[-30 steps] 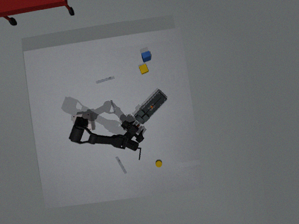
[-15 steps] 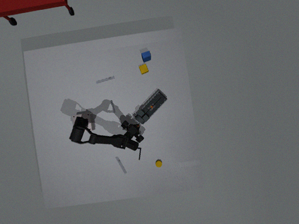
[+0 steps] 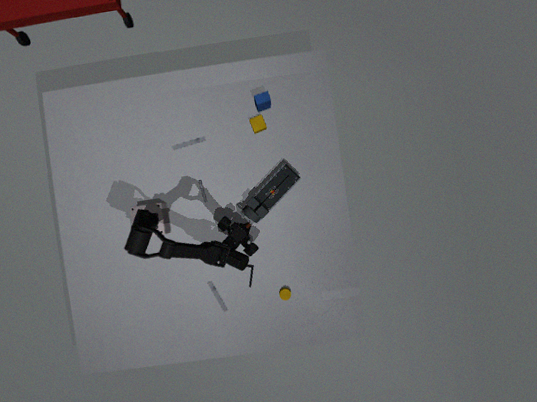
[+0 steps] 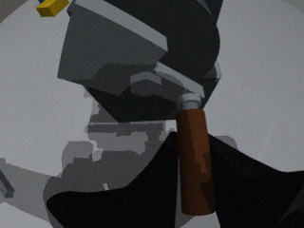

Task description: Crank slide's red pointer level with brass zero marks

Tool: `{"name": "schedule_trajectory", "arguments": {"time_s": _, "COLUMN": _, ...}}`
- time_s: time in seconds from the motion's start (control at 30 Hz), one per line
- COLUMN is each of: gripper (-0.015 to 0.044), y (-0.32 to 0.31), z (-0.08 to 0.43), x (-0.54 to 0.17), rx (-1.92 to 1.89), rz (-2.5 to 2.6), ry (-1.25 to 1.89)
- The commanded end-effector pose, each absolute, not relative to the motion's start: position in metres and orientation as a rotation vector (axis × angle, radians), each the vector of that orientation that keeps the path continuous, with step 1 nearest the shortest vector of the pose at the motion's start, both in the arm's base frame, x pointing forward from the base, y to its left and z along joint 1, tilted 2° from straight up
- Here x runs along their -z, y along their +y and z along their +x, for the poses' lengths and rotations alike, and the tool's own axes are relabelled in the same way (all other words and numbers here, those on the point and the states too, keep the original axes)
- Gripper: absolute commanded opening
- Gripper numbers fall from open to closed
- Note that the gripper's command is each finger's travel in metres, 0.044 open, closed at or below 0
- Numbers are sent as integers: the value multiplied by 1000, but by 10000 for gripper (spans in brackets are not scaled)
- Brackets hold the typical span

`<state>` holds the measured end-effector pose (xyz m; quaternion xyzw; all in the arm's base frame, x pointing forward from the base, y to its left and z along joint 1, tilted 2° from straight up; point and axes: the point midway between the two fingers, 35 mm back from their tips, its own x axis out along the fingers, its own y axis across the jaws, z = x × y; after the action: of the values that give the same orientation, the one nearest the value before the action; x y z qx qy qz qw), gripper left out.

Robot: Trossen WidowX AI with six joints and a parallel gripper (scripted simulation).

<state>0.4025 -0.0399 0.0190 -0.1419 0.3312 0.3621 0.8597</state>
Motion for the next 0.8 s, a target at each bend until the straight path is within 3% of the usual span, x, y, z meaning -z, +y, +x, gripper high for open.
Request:
{"name": "schedule_trajectory", "arguments": {"time_s": 0.0, "gripper": 0, "y": -39, "z": 402, "x": -17, "rx": -759, "rz": -295, "ry": 698}}
{"name": "schedule_trajectory", "arguments": {"time_s": 0.77, "gripper": 0, "y": -33, "z": 396, "x": -8, "rx": -759, "rz": -294, "ry": 698}}
